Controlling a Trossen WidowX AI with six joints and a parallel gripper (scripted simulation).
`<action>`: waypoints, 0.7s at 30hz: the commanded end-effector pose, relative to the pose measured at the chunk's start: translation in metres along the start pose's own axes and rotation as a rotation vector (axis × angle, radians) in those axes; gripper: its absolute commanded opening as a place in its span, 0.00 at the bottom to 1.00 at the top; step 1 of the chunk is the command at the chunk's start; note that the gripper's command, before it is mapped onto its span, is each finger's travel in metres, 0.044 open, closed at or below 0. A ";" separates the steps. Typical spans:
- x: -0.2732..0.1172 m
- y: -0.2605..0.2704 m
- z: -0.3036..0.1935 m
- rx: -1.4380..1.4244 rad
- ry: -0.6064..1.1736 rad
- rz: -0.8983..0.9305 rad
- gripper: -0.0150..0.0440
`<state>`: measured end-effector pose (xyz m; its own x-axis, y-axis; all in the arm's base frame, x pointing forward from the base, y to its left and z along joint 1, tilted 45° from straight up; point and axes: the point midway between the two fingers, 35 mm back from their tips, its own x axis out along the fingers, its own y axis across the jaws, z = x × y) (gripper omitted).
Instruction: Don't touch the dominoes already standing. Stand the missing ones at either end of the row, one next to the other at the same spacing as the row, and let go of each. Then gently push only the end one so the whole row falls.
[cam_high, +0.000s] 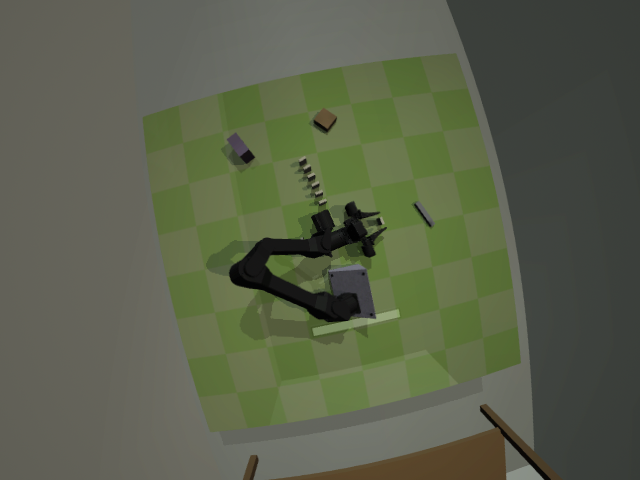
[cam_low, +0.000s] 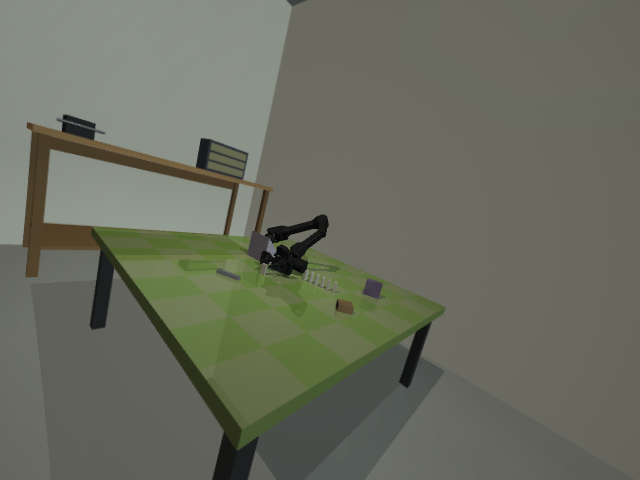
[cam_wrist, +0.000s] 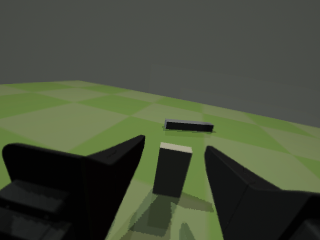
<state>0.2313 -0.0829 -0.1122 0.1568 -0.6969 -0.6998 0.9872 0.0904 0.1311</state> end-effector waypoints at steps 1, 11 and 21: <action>0.000 0.000 0.000 0.007 -0.003 0.001 0.84; 0.000 0.002 0.025 0.005 0.001 0.000 1.00; 0.027 0.001 0.043 -0.129 0.231 -0.133 1.00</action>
<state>0.2298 -0.1226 -0.0903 0.0817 -0.6257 -0.7758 0.9950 0.0963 0.0271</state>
